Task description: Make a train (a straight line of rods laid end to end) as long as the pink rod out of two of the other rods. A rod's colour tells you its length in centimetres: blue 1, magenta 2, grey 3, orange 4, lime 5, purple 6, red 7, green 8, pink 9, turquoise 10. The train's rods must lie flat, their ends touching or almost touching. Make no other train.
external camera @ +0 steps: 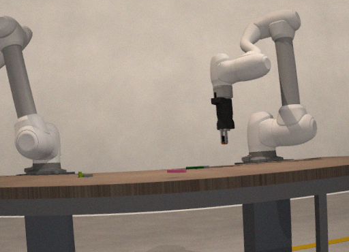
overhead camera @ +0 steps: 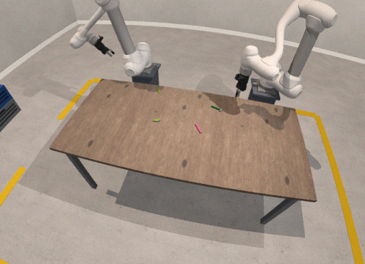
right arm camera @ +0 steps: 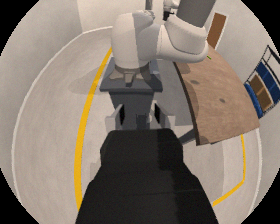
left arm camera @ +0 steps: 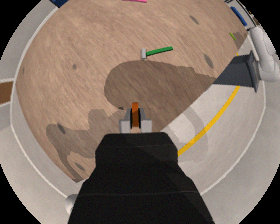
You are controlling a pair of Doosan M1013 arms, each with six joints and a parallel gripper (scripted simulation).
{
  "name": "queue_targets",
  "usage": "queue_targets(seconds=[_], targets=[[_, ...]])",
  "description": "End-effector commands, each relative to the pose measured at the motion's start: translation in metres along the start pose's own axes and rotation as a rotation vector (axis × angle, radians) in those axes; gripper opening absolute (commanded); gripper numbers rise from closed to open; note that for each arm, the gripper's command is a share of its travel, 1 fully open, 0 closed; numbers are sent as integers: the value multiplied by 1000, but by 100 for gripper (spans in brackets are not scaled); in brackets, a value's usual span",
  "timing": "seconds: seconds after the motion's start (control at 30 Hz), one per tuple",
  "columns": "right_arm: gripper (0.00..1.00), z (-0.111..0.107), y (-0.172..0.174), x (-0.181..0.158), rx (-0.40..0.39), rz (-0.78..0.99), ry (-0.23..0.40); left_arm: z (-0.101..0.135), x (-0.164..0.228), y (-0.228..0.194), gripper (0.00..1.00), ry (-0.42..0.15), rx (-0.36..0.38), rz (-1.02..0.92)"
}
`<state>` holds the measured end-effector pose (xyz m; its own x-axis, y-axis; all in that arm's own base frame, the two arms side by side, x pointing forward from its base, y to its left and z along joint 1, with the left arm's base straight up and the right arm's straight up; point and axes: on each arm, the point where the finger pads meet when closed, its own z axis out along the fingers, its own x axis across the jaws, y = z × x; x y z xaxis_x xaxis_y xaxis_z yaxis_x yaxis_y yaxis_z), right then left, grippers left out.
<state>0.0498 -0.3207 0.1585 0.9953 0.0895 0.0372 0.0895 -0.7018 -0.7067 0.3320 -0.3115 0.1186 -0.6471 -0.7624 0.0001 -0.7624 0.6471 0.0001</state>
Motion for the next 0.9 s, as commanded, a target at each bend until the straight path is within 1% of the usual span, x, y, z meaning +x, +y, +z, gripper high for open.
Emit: queue_targets(seconds=[0.0,0.13,0.3,0.37,0.63,0.87], targets=[[100,0,0,0,-1,0,0,5,0,-1,24,0,1,0],[100,0,0,0,-1,0,0,18,0,-1,24,0,1,0],[100,0,0,0,-1,0,0,40,0,-1,24,0,1,0],[100,0,0,0,-1,0,0,40,0,-1,24,0,1,0],[100,0,0,0,-1,0,0,72,0,-1,24,0,1,0],[100,0,0,0,-1,0,0,84,0,-1,24,0,1,0]])
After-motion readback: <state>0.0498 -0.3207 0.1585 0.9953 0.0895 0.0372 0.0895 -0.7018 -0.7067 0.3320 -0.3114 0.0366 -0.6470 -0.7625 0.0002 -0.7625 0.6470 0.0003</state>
